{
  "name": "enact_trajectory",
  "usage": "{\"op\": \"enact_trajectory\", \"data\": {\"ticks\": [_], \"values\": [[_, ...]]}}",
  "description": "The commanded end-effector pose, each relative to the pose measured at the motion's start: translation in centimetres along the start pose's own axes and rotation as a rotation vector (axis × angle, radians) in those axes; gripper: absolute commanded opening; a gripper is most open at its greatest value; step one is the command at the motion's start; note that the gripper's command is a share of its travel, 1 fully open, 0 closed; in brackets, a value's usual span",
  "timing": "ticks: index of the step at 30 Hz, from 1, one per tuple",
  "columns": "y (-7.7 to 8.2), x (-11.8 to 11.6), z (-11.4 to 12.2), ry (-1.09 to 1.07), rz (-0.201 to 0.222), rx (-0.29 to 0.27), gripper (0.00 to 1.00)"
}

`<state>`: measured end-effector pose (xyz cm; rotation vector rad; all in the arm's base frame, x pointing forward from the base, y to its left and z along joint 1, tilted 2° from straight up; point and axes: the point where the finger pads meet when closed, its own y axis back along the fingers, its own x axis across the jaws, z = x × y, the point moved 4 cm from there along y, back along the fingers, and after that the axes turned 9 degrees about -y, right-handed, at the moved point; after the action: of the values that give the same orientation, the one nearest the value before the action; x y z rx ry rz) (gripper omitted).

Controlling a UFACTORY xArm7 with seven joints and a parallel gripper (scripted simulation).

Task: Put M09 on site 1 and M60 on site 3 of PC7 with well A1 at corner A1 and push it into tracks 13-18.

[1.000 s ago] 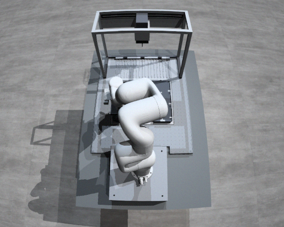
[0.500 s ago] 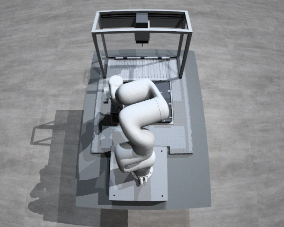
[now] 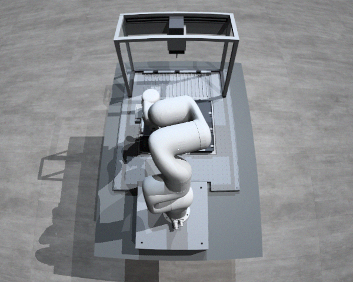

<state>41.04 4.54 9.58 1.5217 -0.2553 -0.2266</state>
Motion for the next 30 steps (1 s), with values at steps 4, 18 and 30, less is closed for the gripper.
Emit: {"op": "enact_trajectory", "data": {"ticks": [4, 18, 30], "values": [[0.1, 2.8, 2.1, 0.001, 0.001, 0.003, 0.0], [0.0, 8.2, 6.5, 0.001, 0.001, 0.003, 0.0], [0.0, 12.0, 9.7, 0.001, 0.002, 0.003, 0.0]]}}
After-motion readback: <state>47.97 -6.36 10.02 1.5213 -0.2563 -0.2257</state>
